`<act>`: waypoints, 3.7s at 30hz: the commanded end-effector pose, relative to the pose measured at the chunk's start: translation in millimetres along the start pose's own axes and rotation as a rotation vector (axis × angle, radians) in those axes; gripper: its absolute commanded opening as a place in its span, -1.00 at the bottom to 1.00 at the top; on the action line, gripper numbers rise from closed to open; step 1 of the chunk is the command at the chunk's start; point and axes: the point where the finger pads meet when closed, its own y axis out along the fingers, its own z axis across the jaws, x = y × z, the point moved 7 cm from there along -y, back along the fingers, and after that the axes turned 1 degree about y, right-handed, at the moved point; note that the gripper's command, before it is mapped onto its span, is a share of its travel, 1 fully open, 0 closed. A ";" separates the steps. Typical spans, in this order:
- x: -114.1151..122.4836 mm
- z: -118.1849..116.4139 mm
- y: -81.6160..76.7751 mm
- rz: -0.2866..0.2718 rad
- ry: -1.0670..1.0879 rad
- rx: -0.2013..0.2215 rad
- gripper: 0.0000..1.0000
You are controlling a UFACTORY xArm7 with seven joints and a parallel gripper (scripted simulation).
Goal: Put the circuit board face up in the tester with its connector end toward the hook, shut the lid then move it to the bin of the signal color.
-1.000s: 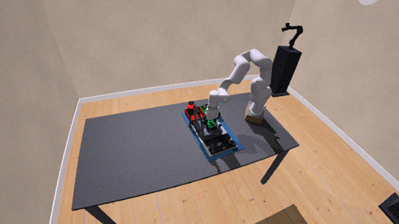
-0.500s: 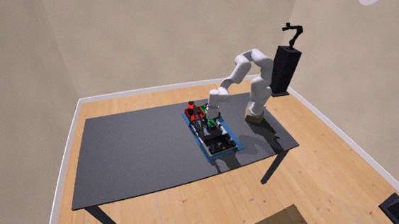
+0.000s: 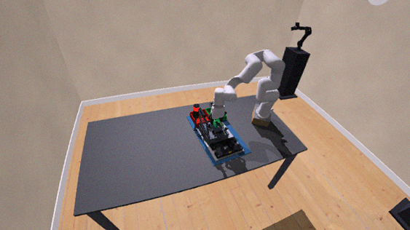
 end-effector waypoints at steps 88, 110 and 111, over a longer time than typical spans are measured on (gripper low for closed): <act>-197.9 -45.4 18.7 0.004 0.001 -0.019 0.58; -198.3 -45.9 46.6 0.004 0.001 -0.019 0.58; -198.3 -45.9 49.6 0.004 0.001 -0.019 0.58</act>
